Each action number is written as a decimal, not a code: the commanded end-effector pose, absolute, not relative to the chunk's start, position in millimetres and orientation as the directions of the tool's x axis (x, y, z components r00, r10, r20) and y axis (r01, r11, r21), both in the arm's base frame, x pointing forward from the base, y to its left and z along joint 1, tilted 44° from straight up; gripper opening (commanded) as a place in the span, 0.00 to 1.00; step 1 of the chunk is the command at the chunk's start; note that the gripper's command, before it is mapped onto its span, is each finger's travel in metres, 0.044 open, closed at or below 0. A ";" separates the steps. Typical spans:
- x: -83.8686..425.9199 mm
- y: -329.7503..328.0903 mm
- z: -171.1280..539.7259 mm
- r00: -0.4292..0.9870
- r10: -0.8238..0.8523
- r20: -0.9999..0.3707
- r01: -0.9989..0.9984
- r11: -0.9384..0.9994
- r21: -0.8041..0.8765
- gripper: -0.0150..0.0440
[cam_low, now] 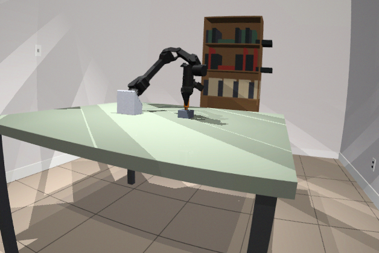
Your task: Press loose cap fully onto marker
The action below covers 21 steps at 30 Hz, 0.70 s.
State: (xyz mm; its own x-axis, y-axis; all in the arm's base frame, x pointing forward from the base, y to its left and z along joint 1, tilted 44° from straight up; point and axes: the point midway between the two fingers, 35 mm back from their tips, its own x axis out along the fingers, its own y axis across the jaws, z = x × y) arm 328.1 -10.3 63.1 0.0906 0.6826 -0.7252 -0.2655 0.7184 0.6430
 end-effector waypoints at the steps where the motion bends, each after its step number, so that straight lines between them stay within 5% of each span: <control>1: 329.3 -35.6 87.0 0.103 0.675 -0.731 -0.272 0.726 0.632 1.00; 9: 323.0 -60.2 114.9 0.102 0.676 -0.730 -0.272 0.725 0.633 1.00; 15: 320.5 -55.8 108.6 0.101 0.675 -0.730 0.058 0.729 0.682 0.73; 21: 320.4 -55.6 108.4 0.101 0.675 -0.730 0.073 0.727 0.683 0.47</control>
State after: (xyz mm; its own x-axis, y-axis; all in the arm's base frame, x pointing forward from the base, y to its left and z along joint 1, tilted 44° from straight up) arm 322.2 -56.1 110.4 0.1058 0.6758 -0.7295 0.0347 0.7306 0.6819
